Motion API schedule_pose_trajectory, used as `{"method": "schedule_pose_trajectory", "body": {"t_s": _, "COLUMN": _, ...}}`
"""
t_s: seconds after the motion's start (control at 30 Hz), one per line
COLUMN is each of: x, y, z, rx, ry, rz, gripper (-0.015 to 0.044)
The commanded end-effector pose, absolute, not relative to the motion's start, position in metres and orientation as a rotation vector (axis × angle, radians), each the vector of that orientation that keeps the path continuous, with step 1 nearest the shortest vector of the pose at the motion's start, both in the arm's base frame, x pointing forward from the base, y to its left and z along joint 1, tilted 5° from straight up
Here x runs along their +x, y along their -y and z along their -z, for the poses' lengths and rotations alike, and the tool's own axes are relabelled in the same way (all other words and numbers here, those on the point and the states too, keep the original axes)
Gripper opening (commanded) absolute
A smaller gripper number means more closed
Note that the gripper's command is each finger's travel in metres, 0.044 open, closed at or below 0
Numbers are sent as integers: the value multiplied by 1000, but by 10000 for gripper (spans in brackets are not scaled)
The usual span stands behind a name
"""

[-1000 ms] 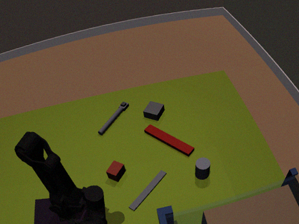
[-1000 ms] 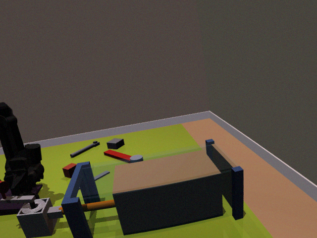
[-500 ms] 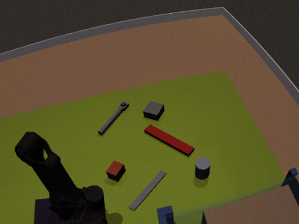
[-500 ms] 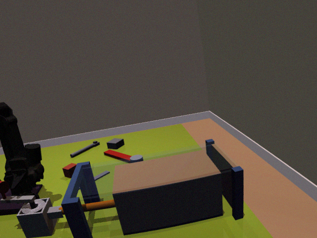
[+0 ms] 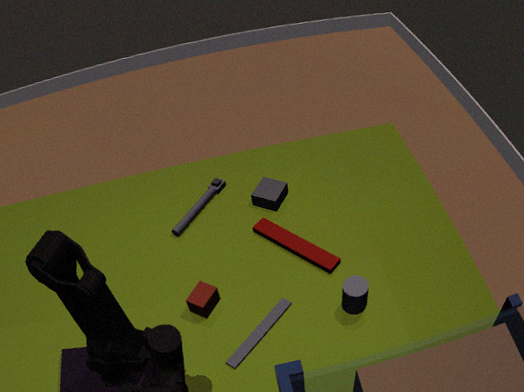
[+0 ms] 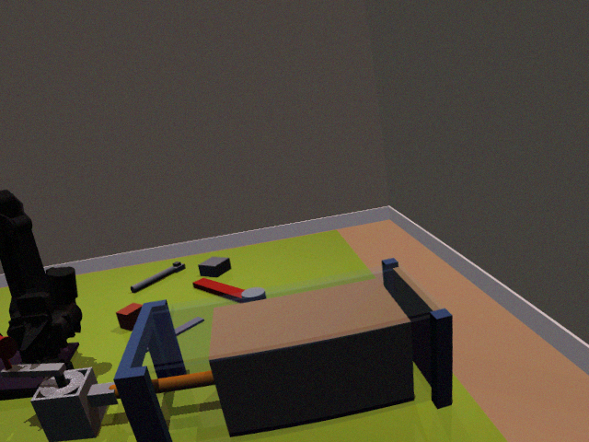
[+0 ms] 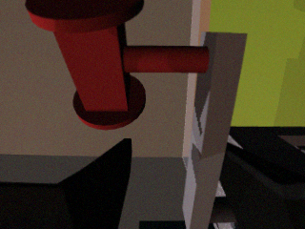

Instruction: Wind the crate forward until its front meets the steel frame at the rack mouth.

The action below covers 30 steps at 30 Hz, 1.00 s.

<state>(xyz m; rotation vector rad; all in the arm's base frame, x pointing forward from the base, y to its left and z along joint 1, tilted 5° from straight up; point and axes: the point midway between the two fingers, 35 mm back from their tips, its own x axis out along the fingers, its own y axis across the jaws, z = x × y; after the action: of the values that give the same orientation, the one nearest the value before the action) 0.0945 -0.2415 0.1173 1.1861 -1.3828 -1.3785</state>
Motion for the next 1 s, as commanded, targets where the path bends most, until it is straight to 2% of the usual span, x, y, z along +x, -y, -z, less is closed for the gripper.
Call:
{"method": "schedule_pose_trajectory", "body": {"t_s": 0.0, "x": 94, "y": 242, "z": -118, "rx": 1186, "ry": 1386, "rz": 1376, "gripper": 240}}
{"method": "schedule_pose_trajectory", "body": {"t_s": 0.97, "x": 95, "y": 241, "z": -113, "rx": 1186, "ry": 1383, "rz": 1379, "gripper": 240}}
